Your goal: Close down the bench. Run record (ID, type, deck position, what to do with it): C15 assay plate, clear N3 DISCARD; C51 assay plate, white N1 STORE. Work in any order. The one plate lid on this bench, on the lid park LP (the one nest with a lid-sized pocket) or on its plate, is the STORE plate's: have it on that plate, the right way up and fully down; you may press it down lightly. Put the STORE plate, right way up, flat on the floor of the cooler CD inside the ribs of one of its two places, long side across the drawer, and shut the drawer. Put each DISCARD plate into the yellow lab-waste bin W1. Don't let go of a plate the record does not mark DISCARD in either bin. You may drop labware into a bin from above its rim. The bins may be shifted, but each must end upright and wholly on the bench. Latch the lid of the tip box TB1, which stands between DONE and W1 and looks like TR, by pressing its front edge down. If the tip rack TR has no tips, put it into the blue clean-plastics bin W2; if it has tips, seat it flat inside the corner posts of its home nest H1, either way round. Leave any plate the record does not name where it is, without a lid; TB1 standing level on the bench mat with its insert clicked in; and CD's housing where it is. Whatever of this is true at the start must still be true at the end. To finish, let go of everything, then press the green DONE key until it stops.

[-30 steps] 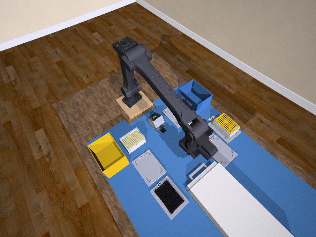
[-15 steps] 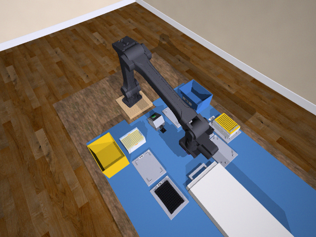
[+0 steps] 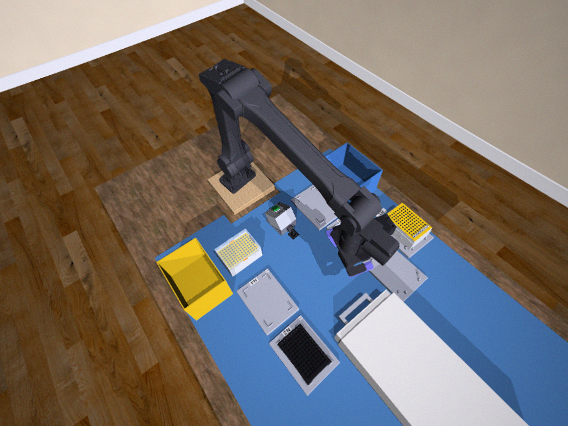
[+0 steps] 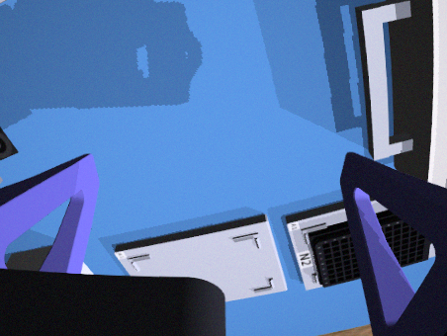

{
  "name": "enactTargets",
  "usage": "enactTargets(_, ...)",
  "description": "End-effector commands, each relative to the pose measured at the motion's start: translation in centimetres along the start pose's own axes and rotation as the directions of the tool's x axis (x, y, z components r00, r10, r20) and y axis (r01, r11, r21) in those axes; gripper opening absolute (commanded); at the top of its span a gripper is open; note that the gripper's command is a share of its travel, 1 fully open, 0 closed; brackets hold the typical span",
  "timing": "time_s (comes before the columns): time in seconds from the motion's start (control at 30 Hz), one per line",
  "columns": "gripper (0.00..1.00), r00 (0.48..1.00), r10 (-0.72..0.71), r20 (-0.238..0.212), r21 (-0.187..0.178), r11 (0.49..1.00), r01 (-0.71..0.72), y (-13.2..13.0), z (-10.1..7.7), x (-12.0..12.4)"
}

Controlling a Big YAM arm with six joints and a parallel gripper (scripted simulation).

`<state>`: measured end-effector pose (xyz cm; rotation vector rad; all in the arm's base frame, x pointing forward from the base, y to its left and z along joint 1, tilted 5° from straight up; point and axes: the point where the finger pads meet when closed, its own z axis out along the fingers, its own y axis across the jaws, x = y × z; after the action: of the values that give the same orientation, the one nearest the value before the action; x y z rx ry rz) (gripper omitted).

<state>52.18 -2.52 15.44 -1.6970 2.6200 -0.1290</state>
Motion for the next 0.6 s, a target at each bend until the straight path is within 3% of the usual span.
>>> enactTargets(0.0, 1.00, 0.984, 0.176, 0.030, 0.044, 0.983, -0.177, 0.4, -1.9, -1.5)
enactTargets(0.17, 1.00, 0.961, 0.273, 0.035, 0.040, 0.961, -0.275, 1.2, -1.8, -2.4)
enactTargets(0.2, 1.00, 0.952, 0.305, 0.030, 0.032, 0.952, -0.306, 0.5, -1.1, -3.2)
enactTargets(0.23, 1.00, 0.942, 0.336, 0.022, 0.022, 0.941, -0.336, 1.8, -0.7, -3.0)
enactTargets(0.3, 1.00, 0.916, 0.398, 0.036, 0.029, 0.916, -0.400, 2.5, -1.8, -3.5)
enactTargets(0.57, 1.00, 0.779, 0.626, 0.043, 0.017, 0.779, -0.627, 4.6, -1.5, -5.8)
